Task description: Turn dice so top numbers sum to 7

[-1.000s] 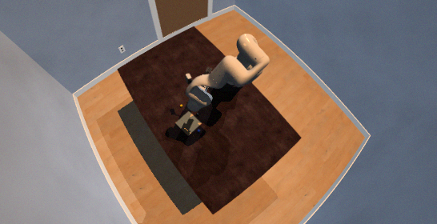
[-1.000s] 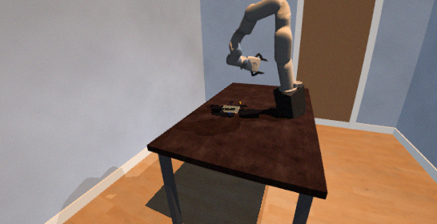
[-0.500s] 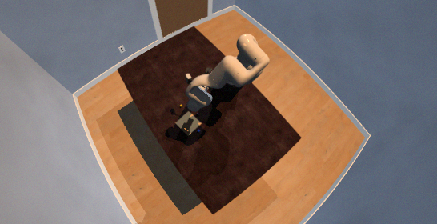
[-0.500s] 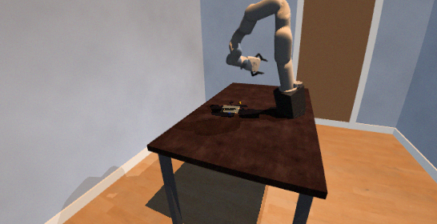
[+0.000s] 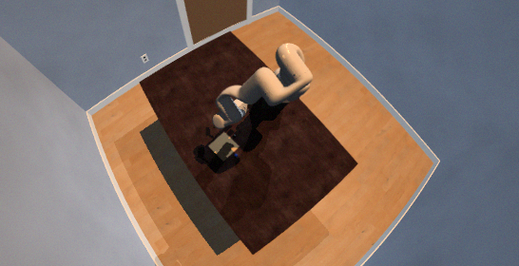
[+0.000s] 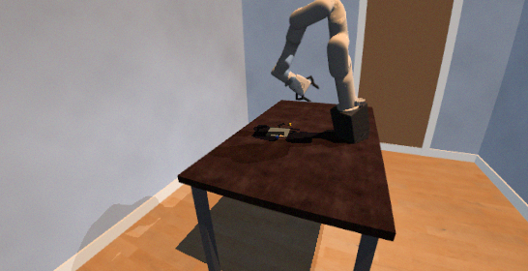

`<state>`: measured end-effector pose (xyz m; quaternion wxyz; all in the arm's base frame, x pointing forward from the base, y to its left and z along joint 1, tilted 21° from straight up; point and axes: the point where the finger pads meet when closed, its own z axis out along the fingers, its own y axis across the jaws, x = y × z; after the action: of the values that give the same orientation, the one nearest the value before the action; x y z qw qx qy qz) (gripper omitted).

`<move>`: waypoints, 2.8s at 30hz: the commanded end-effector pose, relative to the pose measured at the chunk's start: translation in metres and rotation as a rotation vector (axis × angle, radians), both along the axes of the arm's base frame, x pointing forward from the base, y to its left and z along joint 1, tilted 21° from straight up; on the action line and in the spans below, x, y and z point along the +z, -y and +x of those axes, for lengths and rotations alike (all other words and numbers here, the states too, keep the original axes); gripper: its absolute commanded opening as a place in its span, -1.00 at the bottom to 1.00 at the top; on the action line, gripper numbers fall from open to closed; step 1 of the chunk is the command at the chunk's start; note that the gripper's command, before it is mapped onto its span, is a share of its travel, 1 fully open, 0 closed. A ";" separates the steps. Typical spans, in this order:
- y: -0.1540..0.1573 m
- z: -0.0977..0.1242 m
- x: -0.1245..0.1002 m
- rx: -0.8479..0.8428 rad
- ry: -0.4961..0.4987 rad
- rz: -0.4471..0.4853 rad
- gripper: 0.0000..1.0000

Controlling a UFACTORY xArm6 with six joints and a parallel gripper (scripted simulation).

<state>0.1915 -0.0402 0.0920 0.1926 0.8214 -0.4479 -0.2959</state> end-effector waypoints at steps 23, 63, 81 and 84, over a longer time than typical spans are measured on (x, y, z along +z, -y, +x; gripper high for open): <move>0.033 0.165 -0.081 -0.516 0.624 0.294 1.00; 0.107 0.197 -0.132 -0.704 0.834 0.164 1.00; 0.084 0.216 -0.209 -0.704 0.834 0.164 1.00; 0.084 0.216 -0.209 -0.704 0.834 0.164 1.00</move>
<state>0.4049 -0.1236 -0.1167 -0.1746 0.6821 -0.7095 -0.0285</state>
